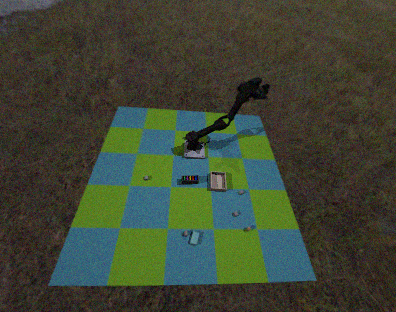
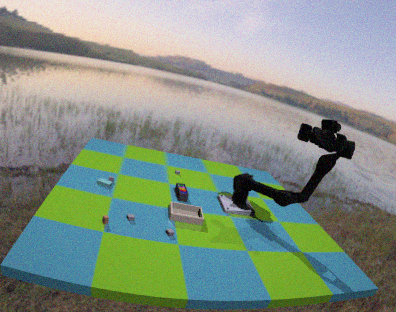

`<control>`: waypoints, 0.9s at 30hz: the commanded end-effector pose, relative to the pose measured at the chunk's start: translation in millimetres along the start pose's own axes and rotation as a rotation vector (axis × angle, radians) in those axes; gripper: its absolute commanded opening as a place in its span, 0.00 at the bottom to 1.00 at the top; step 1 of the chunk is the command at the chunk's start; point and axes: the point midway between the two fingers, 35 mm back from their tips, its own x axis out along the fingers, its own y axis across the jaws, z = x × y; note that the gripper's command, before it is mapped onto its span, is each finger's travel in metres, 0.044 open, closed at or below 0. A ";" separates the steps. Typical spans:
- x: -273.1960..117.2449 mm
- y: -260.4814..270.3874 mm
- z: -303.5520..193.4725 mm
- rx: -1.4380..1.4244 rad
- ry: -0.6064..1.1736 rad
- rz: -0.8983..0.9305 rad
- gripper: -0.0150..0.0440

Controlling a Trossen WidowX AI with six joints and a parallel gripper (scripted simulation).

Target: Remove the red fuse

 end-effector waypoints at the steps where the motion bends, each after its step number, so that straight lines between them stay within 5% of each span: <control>1: -0.1 -0.8 1.0 0.001 -0.002 0.000 0.30; 3: -0.6 -7.0 8.5 0.012 -0.014 -0.002 0.37; 12: -3.2 -84.7 82.5 0.046 -0.158 -0.068 0.37; 19: -4.2 -196.5 133.6 0.211 -0.193 -0.159 0.37; 27: 6.5 -303.2 135.0 0.447 -0.168 -0.291 0.37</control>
